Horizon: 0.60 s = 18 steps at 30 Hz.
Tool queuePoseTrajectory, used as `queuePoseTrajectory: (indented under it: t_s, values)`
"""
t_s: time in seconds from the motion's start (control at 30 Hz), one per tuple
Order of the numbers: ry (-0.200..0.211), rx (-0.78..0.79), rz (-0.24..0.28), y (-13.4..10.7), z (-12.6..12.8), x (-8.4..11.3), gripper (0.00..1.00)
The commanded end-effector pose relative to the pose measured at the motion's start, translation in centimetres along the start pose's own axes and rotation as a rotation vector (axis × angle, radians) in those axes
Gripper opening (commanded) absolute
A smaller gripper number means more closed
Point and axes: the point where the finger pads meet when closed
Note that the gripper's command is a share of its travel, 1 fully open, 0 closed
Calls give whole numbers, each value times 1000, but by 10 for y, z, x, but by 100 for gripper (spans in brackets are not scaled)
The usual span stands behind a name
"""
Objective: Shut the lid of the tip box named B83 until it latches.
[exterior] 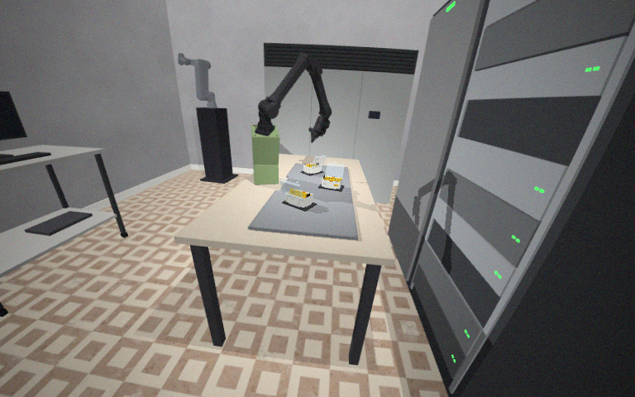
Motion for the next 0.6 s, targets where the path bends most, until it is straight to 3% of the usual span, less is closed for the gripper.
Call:
queuePoseTrajectory:
  t_s: [0.0,0.03,0.07,0.13,0.17,0.3,0.37,0.57]
  values:
    - [-8,-28,16,18,14,5,0]
    - [-8,-28,16,21,19,6,0]
    - [-39,-30,39,23,22,6,0]
    - [-39,-30,39,23,22,6,0]
    - [-64,-33,61,25,27,6,0]
    - [-61,-33,62,34,46,6,0]
    - [-122,-39,101,38,55,6,0]
    - [-121,-40,104,49,84,5,0]
Point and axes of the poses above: the point where the finger pads meet when closed, its own x axis back along the fingers, its own z axis across the jaws, y = z × x, and after that the axes turned 14 degrees about x, right-handed
